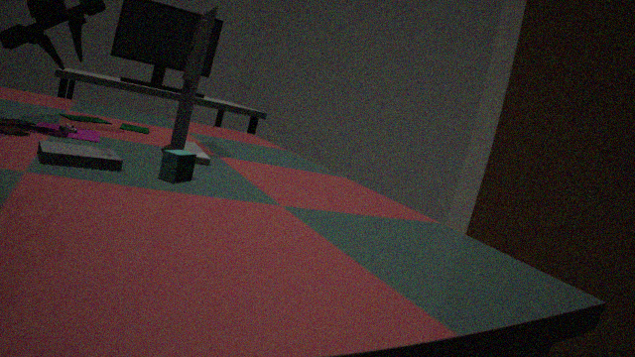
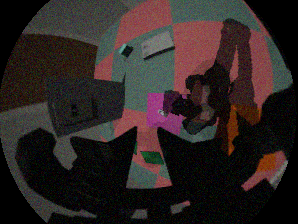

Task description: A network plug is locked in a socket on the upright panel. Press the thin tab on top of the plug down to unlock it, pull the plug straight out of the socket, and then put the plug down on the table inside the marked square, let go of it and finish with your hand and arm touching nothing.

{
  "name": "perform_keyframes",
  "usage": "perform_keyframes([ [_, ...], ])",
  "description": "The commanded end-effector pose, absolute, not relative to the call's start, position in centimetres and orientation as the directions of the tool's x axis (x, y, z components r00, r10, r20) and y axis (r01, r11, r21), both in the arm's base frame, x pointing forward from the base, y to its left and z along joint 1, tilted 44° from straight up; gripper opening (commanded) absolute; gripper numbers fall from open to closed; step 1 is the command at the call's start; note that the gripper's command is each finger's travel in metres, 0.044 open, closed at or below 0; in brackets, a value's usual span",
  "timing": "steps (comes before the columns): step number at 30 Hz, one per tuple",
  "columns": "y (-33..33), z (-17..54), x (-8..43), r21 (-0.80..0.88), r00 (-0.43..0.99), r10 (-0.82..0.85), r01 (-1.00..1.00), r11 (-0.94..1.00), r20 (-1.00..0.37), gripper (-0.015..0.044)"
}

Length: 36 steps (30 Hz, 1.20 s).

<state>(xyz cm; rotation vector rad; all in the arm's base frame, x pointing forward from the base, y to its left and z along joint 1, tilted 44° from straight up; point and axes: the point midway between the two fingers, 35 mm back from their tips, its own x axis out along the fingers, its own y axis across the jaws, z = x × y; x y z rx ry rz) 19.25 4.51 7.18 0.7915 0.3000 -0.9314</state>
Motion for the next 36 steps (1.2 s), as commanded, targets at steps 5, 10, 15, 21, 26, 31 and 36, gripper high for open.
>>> perform_keyframes([
  [5,5.4,8.0,19.4,0.475,0.580,-0.599,0.809,0.346,-0.552,0.0156],
  [10,6.4,8.9,19.5,0.475,0.580,-0.597,0.809,0.345,-0.554,0.0156],
  [15,7.4,9.9,19.6,0.475,0.580,-0.596,0.810,0.344,-0.556,0.0156],
  [21,8.6,11.1,19.5,0.475,0.579,-0.596,0.810,0.344,-0.556,0.0156],
  [26,9.6,12.1,19.5,0.476,0.579,-0.596,0.810,0.343,-0.556,0.0156],
  [31,10.5,13.2,19.3,0.477,0.580,-0.597,0.809,0.343,-0.555,0.0156],
  [36,11.4,14.3,19.1,0.478,0.580,-0.598,0.809,0.343,-0.552,0.0156],
])
